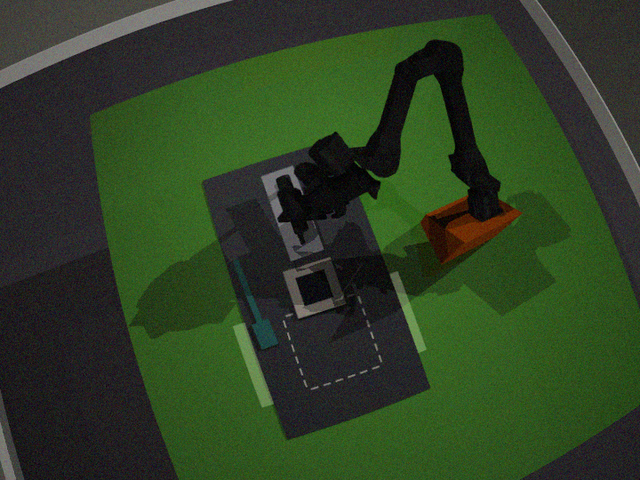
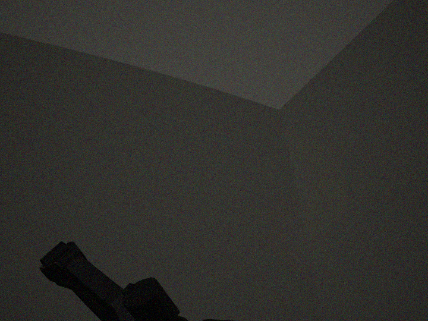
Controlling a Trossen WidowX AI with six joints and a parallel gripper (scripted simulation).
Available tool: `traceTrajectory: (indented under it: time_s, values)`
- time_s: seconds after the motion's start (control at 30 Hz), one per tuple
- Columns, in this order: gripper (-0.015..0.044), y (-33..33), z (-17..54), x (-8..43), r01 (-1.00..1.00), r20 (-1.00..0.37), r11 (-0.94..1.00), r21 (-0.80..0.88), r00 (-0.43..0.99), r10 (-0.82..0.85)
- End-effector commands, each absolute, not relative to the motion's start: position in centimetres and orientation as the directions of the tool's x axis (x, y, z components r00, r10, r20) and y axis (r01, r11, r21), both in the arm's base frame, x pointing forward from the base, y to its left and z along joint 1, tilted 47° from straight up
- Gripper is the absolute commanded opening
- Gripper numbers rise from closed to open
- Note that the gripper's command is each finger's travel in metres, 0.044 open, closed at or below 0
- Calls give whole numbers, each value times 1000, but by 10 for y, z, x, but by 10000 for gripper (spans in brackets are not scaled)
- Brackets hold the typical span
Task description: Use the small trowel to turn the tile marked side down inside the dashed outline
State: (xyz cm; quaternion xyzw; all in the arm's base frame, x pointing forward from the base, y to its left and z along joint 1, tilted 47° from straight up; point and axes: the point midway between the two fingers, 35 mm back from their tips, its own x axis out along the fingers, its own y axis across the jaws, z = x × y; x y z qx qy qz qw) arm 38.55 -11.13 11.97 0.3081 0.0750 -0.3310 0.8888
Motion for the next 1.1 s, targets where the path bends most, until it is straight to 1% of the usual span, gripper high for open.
traceTrajectory:
  time_s: [0.0, 1.07]
  values:
    - [0, -108, 123, 388, 622, -312, 586, 519, 776, -548]
    - [0, -138, 95, 384, 623, -312, 587, 518, 776, -549]
